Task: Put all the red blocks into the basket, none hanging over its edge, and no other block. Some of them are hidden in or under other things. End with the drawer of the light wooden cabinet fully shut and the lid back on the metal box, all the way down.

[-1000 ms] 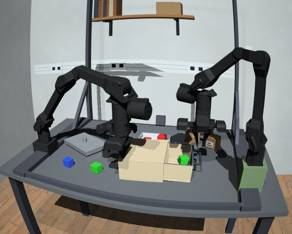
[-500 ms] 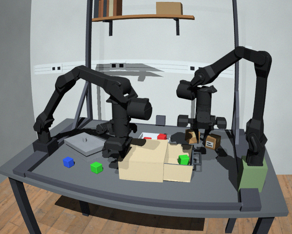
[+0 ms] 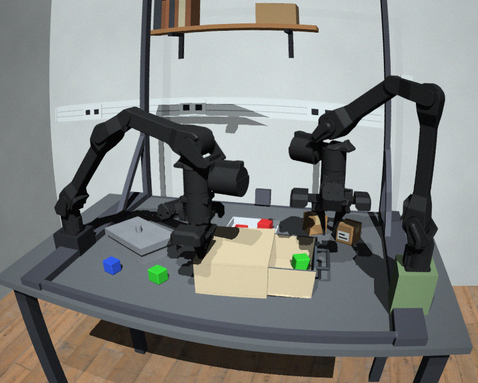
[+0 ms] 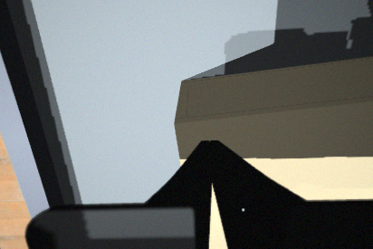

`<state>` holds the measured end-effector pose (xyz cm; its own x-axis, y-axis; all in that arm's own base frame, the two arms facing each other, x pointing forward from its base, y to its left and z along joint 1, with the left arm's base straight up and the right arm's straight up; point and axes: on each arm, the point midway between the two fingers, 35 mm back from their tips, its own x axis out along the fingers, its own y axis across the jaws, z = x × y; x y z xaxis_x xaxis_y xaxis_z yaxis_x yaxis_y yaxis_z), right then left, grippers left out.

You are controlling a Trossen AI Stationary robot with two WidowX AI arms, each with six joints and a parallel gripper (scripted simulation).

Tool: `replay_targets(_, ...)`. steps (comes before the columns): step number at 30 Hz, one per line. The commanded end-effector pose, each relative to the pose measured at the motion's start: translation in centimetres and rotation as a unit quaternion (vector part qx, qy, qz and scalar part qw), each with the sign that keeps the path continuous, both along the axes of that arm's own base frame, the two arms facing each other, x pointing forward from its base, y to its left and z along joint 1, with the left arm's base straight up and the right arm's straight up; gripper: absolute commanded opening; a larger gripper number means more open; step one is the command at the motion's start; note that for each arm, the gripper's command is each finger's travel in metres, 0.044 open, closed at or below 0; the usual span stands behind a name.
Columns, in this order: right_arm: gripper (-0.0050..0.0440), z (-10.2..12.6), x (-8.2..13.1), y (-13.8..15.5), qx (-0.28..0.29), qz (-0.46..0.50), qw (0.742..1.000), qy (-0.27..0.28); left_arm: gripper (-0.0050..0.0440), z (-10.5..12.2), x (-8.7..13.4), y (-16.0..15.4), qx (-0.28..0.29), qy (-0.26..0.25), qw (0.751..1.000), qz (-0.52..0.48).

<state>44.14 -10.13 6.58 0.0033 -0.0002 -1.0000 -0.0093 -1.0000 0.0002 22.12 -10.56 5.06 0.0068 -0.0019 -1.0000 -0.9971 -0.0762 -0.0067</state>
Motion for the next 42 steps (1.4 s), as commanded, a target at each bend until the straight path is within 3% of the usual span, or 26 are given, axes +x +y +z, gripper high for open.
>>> replay_targets(1, -0.005, 1.0, 0.6, -0.3, -0.006, -0.003, 1.0, -0.018, 0.0086, 1.1, 0.7, -0.4, -0.008, -0.022, 1.0, -0.002)
replay_targets(16, -0.005, 4.0, 0.4, -0.3, -0.008, -0.003, 1.0, -0.027, 0.0086, 1.1, 0.7, -0.4, -0.008, -0.022, 1.0, -0.002)
replay_targets(26, -0.005, 4.1, 0.4, -0.3, -0.006, -0.003, 1.0, -0.016, 0.0086, 1.1, 0.7, -0.4, -0.008, -0.022, 1.0, -0.002)
replay_targets(42, -0.005, 5.9, 0.3, -0.3, -0.005, -0.003, 1.0, -0.014, 0.0086, 1.1, 0.7, -0.4, -0.008, -0.022, 1.0, -0.002)
